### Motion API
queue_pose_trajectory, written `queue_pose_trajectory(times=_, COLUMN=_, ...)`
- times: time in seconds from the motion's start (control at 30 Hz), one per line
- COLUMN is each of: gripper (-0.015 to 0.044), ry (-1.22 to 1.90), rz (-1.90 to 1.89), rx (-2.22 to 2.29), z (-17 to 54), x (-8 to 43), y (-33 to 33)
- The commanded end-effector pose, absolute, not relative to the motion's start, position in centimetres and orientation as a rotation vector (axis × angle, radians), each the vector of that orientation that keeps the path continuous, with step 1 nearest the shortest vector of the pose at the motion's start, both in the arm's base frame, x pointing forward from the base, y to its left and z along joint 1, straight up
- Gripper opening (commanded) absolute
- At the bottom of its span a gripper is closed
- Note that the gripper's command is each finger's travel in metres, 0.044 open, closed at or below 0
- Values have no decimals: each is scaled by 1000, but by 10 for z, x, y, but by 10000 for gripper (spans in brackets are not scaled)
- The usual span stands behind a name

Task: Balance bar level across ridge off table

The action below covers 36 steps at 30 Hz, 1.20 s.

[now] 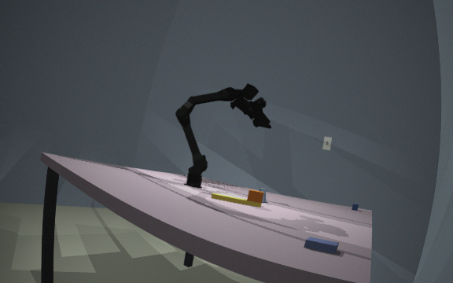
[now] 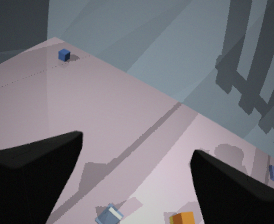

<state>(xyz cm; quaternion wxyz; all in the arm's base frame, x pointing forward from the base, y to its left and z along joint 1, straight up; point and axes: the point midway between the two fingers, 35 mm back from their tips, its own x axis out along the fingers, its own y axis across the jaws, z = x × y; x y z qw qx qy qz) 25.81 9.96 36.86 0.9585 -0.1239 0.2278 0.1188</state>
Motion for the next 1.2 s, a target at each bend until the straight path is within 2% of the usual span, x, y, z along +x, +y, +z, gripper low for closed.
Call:
queue_pose_trajectory(times=0.0, gripper=315, ry=527, rz=190, rx=-157, z=358, x=269, y=95)
queue_pose_trajectory(times=0.53, gripper=315, ry=717, rz=-123, rx=301, z=318, x=308, y=55)
queue_pose_trajectory(times=1.17, gripper=315, ry=843, rz=-555, rx=843, z=268, x=332, y=2)
